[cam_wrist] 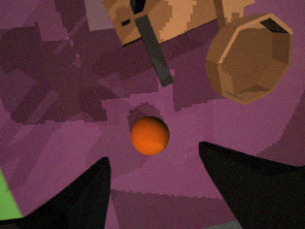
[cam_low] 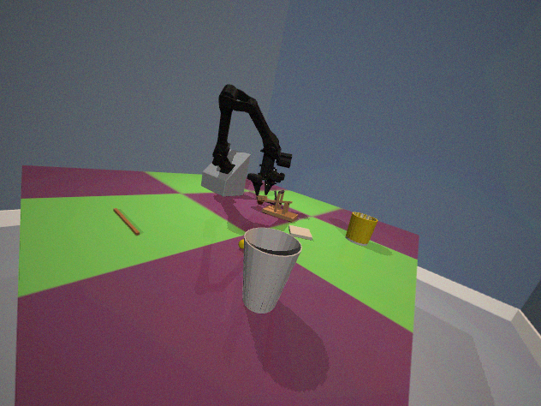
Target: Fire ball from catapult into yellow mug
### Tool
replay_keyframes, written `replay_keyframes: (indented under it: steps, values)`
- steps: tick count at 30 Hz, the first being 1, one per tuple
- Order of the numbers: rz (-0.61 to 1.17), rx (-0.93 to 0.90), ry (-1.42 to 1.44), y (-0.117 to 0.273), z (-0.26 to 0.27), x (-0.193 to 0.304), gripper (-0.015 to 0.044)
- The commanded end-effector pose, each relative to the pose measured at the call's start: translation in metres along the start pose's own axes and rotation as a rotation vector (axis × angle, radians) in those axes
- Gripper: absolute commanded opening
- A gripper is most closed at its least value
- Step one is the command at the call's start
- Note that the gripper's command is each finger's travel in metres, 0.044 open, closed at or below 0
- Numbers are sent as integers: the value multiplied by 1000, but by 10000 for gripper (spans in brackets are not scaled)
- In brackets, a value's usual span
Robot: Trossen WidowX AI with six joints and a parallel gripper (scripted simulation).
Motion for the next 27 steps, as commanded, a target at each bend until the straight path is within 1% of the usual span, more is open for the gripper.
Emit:
replay_keyframes:
  steps: [1, 23, 27]
  values:
    - [-5, 3, 4, -5, 0, -1, 300]
    - [-5, 6, 3, -37, -1, 0, 300]
    - [-5, 6, 3, -37, -1, 0, 195]
Point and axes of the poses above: the point midway between the two fingers, 35 mm back from their tips, its own y axis back along the fingers, its own z axis across the jaws, x = y × z, the point moved 5 cm from there along y, back along the fingers, and after that the axes turned 3 degrees about y, right-handed, at the moved point
